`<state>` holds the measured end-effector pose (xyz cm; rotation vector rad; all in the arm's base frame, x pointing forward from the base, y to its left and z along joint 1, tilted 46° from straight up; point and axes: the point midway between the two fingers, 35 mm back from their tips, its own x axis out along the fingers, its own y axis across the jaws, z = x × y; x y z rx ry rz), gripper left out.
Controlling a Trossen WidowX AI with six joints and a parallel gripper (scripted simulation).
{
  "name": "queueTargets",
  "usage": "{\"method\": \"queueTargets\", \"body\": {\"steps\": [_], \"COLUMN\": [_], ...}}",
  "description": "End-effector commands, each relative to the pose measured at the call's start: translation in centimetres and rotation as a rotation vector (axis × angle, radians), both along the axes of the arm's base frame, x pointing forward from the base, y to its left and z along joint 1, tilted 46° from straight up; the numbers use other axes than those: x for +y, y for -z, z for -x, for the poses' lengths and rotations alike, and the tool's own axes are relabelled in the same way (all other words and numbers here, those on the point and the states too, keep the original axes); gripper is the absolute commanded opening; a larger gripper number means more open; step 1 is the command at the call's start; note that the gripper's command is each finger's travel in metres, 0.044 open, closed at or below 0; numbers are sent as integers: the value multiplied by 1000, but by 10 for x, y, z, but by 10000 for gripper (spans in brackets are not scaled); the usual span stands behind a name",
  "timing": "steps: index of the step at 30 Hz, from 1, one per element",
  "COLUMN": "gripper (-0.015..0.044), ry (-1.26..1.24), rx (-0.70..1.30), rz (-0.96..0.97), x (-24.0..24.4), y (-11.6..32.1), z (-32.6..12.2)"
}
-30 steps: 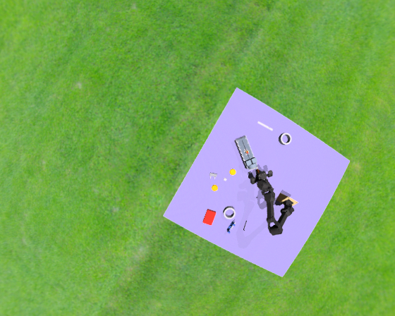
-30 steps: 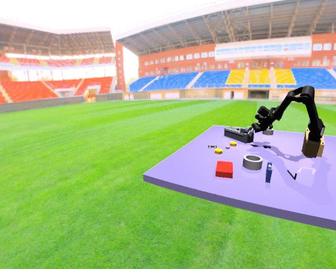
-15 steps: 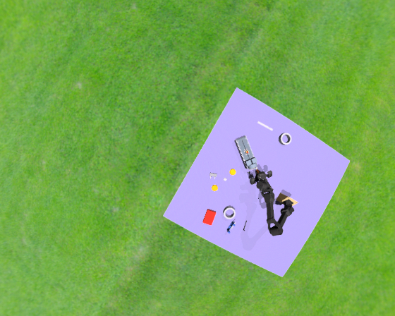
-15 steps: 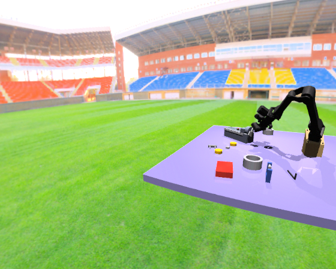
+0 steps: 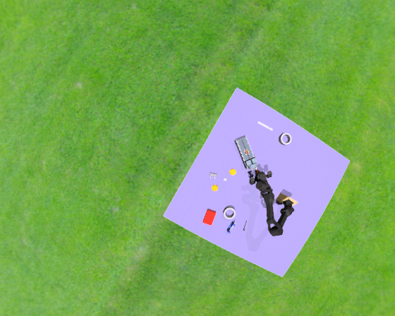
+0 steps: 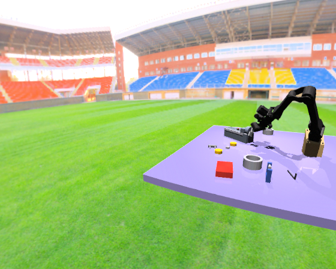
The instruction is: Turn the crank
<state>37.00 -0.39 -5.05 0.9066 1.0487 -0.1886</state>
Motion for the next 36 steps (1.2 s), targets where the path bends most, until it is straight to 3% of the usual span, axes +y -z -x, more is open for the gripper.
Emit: {"method": "queueTargets", "body": {"steps": [1, 36], "gripper": [0, 0], "ry": [-6, -6], "rx": [-21, -21], "rz": [-5, -5], "x": [3, 8], "y": [-8, -11], "z": [-5, -8]}}
